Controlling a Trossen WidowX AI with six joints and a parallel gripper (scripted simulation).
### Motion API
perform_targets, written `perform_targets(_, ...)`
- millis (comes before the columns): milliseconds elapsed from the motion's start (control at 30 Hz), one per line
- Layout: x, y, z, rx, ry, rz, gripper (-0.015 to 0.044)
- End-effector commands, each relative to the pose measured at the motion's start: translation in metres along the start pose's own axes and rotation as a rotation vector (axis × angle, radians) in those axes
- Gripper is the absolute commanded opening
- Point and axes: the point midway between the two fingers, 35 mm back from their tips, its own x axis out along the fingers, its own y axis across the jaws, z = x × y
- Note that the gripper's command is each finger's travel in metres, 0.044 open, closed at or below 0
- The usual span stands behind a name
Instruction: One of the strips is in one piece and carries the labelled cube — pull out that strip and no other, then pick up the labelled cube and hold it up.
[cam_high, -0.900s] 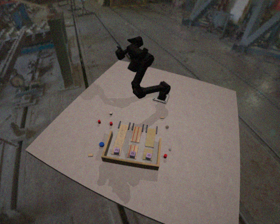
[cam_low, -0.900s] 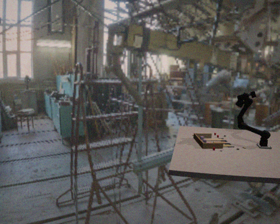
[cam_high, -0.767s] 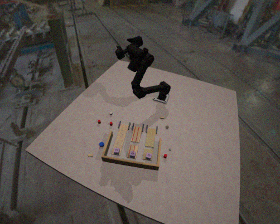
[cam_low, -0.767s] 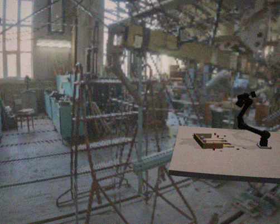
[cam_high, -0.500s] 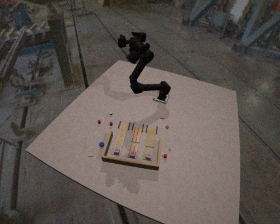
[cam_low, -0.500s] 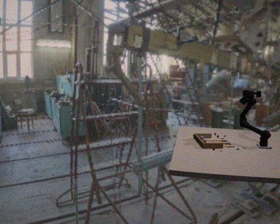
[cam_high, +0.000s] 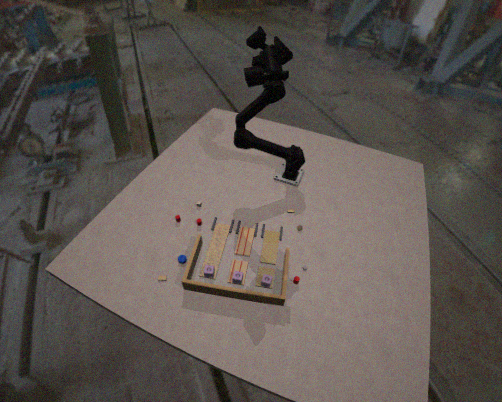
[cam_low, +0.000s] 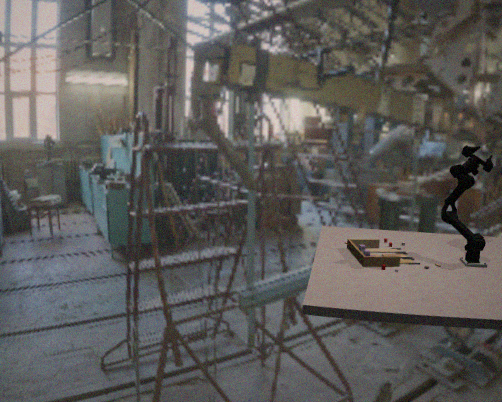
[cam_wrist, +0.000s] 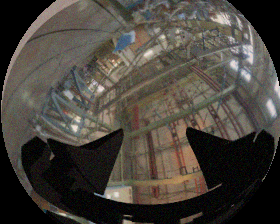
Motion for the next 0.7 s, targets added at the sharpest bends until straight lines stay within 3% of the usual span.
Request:
perform_targets(0,0.0,0.045,-0.059,0.115,0.245,0.073,0.04)
perform_targets(300,-0.055,0.114,-0.158,0.255,0.761,0.162,0.04)
perform_targets(667,-0.202,0.141,-0.23,0.286,1.447,0.092,0.04)
